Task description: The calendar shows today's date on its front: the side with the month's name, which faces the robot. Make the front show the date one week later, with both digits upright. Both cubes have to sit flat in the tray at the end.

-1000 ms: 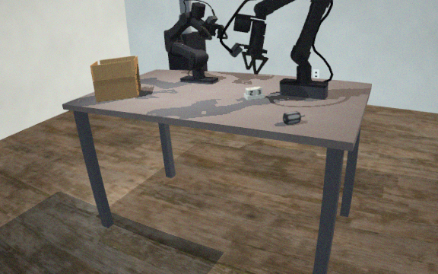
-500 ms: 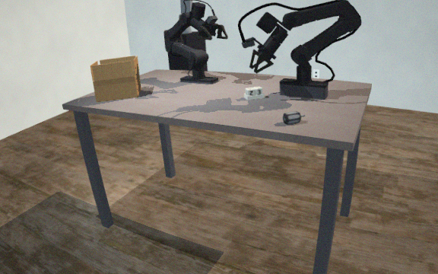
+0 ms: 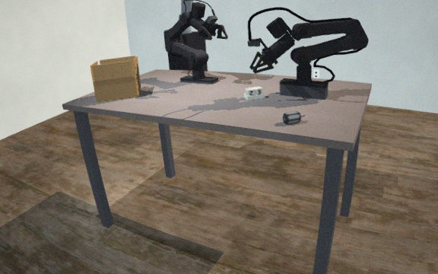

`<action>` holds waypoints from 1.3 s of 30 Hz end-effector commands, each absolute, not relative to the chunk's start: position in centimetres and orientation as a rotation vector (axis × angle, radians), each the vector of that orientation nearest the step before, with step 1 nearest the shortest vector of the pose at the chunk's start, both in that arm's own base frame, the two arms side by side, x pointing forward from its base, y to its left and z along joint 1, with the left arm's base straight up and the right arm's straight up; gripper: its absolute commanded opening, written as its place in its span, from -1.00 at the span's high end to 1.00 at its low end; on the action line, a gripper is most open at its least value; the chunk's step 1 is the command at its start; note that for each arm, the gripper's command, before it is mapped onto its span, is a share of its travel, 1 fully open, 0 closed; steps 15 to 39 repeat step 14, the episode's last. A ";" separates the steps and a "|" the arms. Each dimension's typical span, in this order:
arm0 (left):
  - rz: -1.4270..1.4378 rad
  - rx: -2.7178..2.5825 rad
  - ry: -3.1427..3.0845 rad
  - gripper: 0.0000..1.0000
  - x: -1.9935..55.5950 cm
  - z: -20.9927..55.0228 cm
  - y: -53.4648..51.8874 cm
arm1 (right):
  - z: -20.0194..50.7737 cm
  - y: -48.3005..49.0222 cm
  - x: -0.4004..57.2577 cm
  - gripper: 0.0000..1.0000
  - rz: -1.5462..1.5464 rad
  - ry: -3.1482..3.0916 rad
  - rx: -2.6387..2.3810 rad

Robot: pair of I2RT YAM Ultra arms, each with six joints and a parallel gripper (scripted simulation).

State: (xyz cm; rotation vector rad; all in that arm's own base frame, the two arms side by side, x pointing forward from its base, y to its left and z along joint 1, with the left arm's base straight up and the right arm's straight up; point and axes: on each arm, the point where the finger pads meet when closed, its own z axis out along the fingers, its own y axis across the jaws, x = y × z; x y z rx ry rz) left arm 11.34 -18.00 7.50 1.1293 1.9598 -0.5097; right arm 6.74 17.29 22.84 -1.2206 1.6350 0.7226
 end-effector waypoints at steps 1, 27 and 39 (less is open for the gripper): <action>-0.543 1.105 1.905 -1.00 11.8 8.9 -18.6 | 23.2 16.9 6.6 -1.00 0.724 1.633 -1.217; -0.542 1.117 1.910 -1.00 11.6 8.7 -18.6 | 23.2 16.9 6.6 -1.00 0.724 1.633 -1.217; -0.542 1.117 1.910 -1.00 11.6 8.7 -18.6 | 23.2 16.9 6.6 -1.00 0.724 1.633 -1.217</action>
